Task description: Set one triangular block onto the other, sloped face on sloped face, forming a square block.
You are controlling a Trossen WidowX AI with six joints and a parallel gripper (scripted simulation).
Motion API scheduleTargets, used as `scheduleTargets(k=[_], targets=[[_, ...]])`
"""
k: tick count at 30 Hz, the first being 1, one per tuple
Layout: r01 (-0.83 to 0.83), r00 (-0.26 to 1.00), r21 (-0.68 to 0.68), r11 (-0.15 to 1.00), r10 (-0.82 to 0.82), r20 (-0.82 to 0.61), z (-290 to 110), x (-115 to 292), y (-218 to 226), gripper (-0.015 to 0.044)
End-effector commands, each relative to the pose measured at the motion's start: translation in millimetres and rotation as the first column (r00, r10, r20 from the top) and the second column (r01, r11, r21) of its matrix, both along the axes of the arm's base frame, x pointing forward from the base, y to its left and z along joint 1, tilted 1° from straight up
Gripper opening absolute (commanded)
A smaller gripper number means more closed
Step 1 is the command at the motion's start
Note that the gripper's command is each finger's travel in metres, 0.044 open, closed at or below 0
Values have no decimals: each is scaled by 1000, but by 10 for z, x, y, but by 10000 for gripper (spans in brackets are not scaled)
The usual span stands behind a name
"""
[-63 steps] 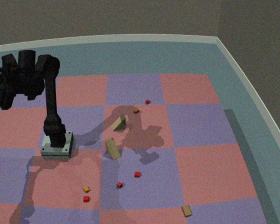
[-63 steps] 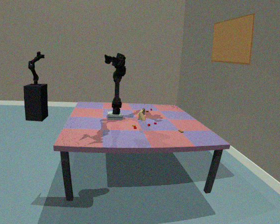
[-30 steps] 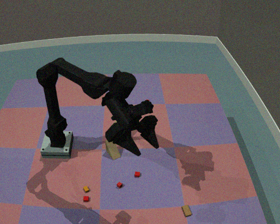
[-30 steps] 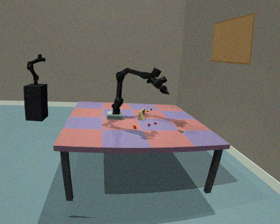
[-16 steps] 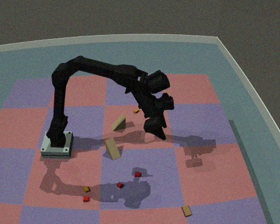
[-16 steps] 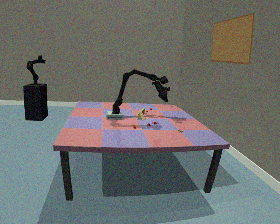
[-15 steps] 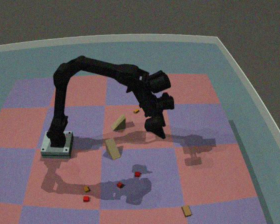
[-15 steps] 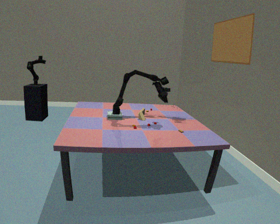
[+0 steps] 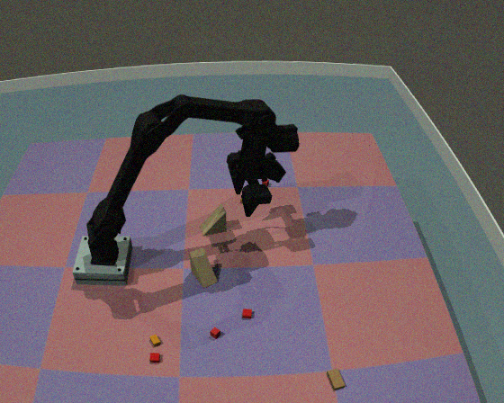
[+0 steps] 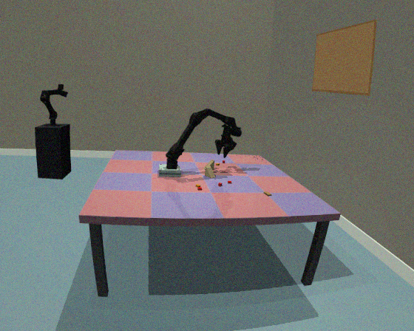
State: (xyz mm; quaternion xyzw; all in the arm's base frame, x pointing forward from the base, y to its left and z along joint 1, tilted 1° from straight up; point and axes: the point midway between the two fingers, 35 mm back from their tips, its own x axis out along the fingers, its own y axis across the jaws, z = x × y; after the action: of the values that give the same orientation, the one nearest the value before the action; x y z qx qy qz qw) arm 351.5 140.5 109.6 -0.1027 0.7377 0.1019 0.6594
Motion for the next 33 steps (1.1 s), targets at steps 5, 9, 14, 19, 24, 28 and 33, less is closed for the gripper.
scheduleTargets(k=[5,9,14,19,24,28,33], targets=[[-55,984,-25,998,50,-170,-45,-391,388,440],[-55,984,-27,998,50,-173,-69,-393,388,440],[-56,982,-31,998,49,-181,-151,-402,387,440],[-56,981,-35,998,49,-189,-232,-413,385,440],[-57,979,-40,998,48,-197,-313,-426,381,440],[-58,978,-43,997,48,-204,-378,-438,378,440],[-59,976,-48,997,47,-212,-458,-454,372,440]])
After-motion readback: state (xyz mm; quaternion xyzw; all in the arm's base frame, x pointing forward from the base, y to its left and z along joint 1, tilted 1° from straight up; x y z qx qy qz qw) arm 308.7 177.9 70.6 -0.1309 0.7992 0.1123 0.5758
